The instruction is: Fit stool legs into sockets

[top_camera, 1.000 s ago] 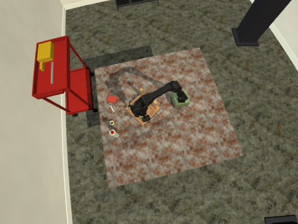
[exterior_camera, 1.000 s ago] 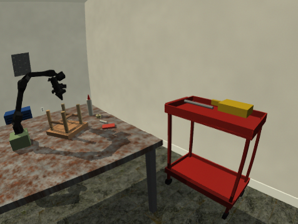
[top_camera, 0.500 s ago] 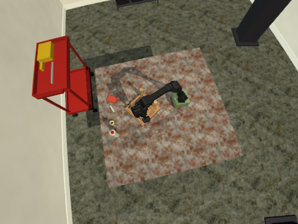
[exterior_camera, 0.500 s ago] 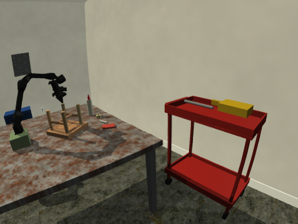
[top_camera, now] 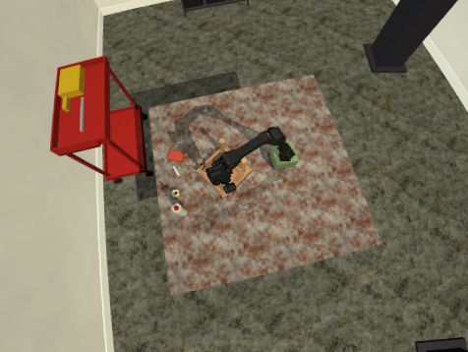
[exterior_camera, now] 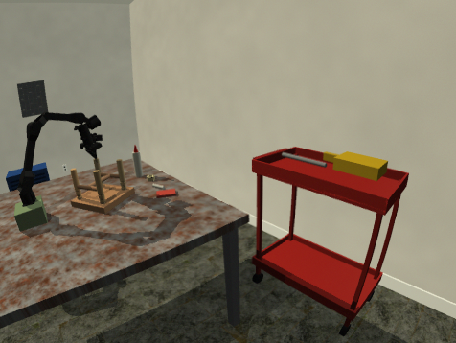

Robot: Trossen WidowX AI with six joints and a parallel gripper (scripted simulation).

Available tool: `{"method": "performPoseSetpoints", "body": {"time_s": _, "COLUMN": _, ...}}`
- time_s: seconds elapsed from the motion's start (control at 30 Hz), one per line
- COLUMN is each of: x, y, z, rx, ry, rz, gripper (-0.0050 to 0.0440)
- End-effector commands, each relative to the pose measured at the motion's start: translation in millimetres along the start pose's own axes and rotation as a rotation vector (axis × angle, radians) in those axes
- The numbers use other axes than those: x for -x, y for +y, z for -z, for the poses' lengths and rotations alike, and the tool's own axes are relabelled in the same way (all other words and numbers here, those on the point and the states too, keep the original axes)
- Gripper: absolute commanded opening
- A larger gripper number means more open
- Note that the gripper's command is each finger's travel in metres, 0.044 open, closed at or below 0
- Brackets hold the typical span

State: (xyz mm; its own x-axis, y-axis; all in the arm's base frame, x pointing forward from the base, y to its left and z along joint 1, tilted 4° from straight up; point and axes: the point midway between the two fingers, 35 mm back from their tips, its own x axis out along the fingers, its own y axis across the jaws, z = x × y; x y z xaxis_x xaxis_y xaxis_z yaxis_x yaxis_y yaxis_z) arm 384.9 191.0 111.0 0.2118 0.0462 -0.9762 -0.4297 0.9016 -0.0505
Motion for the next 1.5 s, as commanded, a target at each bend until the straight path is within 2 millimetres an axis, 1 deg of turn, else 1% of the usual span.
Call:
{"method": "performPoseSetpoints", "body": {"time_s": 0.0, "x": -10, "y": 1, "z": 4, "rx": 0.004, "ry": 0.013, "rz": -0.004, "gripper": 0.0000}}
{"method": "performPoseSetpoints", "body": {"time_s": 0.47, "x": -21, "y": 1, "z": 7, "rx": 0.004, "ry": 0.013, "rz": -0.004, "gripper": 0.0000}}
{"method": "performPoseSetpoints", "body": {"time_s": 1.47, "x": -23, "y": 1, "z": 8, "rx": 0.004, "ry": 0.013, "rz": -0.004, "gripper": 0.0000}}
